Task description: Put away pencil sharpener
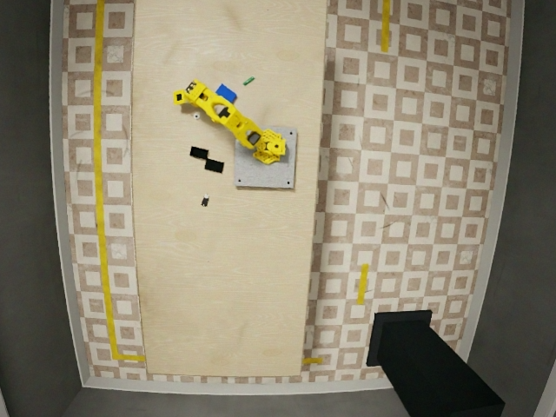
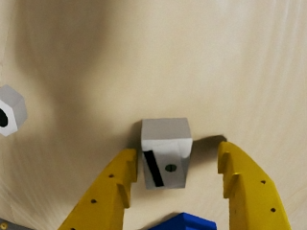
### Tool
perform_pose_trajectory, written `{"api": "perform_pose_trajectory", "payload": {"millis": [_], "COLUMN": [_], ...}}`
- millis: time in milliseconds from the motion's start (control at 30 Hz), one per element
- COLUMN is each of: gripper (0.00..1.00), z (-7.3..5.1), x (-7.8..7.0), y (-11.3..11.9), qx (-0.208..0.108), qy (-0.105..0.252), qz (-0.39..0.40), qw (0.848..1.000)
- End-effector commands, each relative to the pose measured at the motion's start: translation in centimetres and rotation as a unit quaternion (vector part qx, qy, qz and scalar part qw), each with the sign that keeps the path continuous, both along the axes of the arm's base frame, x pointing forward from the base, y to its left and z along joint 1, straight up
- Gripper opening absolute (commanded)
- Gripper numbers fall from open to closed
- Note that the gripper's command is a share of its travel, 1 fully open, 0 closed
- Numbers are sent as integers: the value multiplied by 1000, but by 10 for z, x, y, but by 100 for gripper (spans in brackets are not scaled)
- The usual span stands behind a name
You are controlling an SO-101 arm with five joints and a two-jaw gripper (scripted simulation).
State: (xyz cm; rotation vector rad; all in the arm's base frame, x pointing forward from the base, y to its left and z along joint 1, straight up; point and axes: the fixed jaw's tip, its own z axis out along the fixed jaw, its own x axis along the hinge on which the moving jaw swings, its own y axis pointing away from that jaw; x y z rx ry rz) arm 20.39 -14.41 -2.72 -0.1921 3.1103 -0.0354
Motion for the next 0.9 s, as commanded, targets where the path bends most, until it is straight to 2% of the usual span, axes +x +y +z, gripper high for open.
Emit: {"api": "perform_pose_trajectory", "payload": {"millis": [0, 867], "gripper": [18, 6], "z": [-7, -7], "x": [-5, -5], "y": [3, 3], "qx": [10, 10], "qy": [12, 12], "qz": [-6, -6], "qw": [1000, 1000]}}
